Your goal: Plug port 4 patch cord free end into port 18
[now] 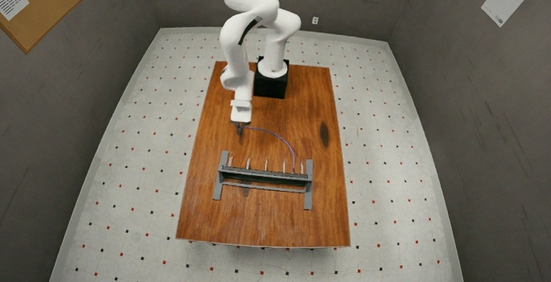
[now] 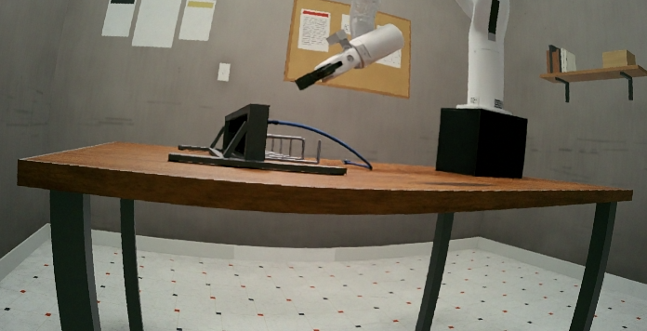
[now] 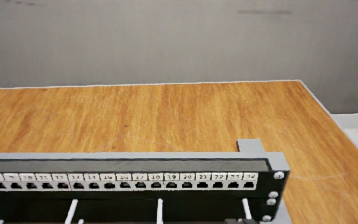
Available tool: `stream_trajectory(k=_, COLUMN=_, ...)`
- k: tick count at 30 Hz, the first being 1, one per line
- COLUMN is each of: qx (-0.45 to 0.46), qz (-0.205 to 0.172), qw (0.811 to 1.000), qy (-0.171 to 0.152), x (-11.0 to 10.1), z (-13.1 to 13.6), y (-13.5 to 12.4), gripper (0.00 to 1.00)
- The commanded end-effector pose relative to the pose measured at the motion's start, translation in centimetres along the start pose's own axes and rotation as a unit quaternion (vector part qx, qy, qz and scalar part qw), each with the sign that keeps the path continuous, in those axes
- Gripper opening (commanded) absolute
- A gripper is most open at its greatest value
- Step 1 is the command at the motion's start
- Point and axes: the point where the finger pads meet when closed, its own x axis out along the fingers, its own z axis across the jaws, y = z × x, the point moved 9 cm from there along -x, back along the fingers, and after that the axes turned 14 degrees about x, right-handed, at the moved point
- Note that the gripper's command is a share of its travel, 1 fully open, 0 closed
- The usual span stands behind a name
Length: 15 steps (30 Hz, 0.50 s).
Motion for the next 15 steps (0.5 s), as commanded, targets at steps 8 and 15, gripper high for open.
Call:
stream_trajectory(k=8, qx=0.000, qz=0.001, qw=1.000, qy=0.000, x=-1.01, z=0.00, y=0.07, gripper=0.00)
stream_trajectory(k=15, qx=0.025, qz=-0.015, qw=1.000, qy=-0.006, x=-0.83, z=0.27, y=-0.30, gripper=0.00)
